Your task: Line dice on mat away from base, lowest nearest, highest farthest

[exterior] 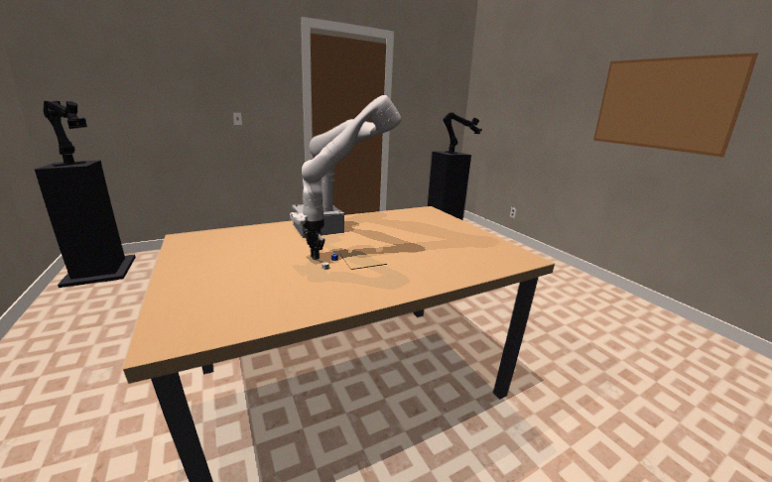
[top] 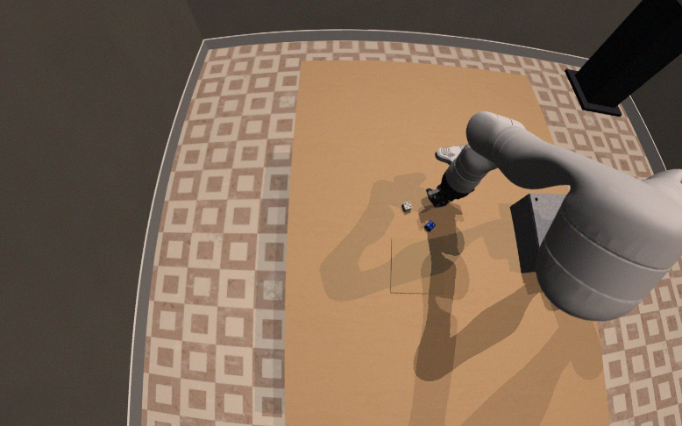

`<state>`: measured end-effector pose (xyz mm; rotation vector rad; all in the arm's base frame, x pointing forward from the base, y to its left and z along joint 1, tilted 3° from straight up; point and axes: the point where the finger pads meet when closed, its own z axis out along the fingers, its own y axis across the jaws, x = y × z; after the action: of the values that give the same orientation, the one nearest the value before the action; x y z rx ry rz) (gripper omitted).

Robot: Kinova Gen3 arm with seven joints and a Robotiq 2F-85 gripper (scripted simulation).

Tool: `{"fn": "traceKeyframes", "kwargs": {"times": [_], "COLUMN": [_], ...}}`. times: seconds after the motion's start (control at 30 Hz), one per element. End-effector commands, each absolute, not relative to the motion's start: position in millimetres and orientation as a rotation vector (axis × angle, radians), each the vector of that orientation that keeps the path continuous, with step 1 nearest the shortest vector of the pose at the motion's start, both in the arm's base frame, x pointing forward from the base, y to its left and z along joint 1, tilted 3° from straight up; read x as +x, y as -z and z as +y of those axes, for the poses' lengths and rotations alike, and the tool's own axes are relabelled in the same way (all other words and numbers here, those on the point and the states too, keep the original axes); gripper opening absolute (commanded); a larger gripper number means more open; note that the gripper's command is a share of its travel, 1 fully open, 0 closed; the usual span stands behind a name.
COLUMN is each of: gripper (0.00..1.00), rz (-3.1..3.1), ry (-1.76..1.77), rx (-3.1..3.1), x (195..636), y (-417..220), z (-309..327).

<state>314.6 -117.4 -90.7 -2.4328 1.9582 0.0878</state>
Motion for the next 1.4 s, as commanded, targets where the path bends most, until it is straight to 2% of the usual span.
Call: {"fn": "traceKeyframes", "kwargs": {"times": [0.0,0.63,1.37], "gripper": [0.15,0.15,0.15], "rz": [1.958,1.958,1.958], "ry": [-0.086,-0.086,-0.086], "rx": [-2.432,-2.432,-2.432], "x": [315,315,318], "y": [91,84,3], "z": [-118,-118,-122]}}
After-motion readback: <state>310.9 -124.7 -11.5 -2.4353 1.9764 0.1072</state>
